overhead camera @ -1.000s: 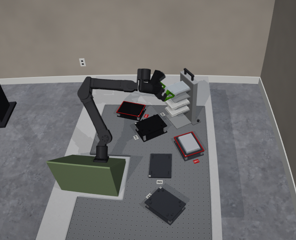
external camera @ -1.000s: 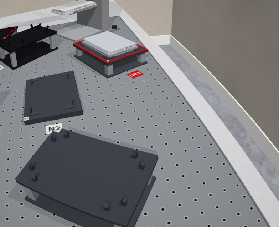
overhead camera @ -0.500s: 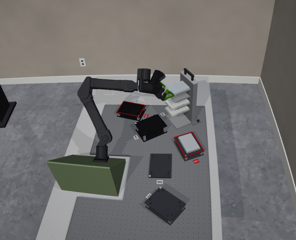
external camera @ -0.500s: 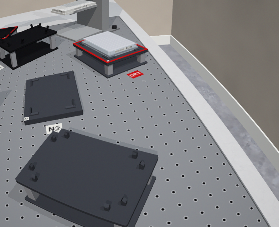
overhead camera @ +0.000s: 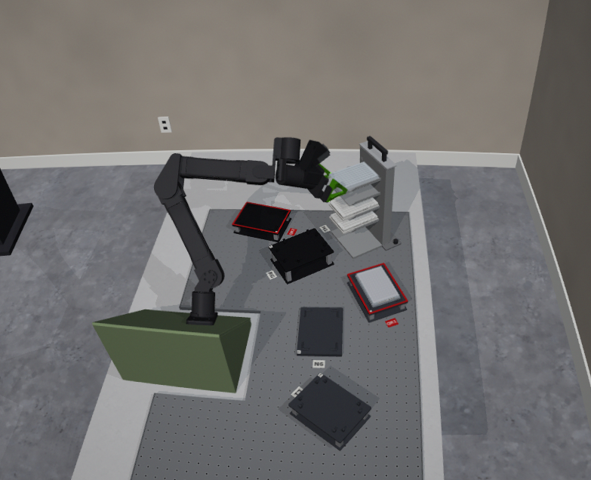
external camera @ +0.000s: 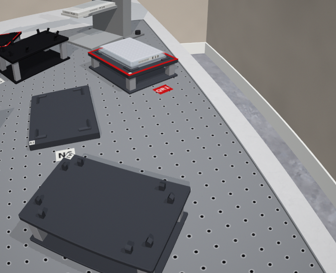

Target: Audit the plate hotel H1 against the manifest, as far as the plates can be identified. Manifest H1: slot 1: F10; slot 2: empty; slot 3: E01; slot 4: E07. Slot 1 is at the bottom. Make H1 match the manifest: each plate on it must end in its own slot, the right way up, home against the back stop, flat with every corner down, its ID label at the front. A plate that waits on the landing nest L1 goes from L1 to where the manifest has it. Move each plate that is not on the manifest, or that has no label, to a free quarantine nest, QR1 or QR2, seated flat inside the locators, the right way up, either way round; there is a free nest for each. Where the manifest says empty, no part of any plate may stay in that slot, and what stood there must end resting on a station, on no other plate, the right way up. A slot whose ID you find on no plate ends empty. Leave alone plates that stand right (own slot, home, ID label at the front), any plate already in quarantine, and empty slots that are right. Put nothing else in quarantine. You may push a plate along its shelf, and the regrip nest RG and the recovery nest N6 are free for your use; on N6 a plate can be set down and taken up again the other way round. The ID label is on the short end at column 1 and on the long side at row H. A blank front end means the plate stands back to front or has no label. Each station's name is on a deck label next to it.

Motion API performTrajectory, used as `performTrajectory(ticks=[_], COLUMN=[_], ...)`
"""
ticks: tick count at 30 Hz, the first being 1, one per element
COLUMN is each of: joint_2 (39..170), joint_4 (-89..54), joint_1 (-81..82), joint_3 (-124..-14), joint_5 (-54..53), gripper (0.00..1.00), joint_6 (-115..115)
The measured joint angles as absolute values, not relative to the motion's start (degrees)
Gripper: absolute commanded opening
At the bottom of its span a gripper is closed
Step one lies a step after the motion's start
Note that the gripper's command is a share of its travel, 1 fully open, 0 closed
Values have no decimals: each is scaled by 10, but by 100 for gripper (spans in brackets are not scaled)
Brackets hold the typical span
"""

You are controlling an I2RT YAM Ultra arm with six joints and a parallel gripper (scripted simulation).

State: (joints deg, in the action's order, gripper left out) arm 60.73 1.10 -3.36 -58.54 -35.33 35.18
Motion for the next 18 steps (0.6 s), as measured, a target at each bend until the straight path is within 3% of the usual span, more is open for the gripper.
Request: performTrajectory(ticks=[18], joint_2=[563], joint_4=[5], joint_1=[-49], joint_3=[-548], joint_5=[-369], gripper=[86], joint_6=[352])
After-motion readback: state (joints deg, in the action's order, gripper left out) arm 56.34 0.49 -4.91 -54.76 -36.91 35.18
